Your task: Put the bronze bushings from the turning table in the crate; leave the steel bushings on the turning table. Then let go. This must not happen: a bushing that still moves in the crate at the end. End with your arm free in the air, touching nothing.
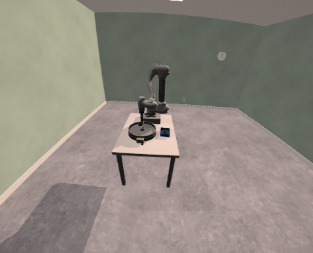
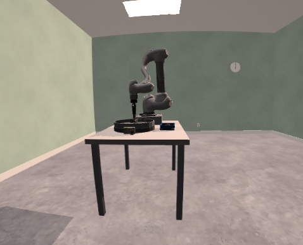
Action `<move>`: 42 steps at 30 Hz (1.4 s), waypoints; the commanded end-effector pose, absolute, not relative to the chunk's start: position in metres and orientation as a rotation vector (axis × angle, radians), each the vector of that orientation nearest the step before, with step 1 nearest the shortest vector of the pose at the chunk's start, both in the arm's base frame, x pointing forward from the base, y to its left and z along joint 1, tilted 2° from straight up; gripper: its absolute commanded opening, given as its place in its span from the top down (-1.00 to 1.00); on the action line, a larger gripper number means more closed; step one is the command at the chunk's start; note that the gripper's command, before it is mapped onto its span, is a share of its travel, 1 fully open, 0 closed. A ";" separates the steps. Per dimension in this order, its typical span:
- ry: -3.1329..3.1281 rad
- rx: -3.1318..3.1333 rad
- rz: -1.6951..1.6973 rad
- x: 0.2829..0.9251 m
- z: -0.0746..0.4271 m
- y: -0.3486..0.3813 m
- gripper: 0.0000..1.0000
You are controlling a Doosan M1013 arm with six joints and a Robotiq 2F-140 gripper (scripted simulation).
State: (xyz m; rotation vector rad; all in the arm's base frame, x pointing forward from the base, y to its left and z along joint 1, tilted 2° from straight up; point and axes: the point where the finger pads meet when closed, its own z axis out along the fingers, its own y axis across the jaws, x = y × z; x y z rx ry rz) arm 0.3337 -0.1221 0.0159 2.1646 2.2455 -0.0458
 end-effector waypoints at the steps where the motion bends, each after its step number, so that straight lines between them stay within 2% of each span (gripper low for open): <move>1: 2.246 2.165 -0.046 0.333 0.016 -0.122 1.00; 10: 2.246 2.165 -0.046 0.333 0.021 -0.122 1.00; 28: 2.246 2.165 -0.046 0.334 0.082 -0.120 1.00; 42: 2.246 2.165 -0.046 0.334 0.084 -0.120 1.00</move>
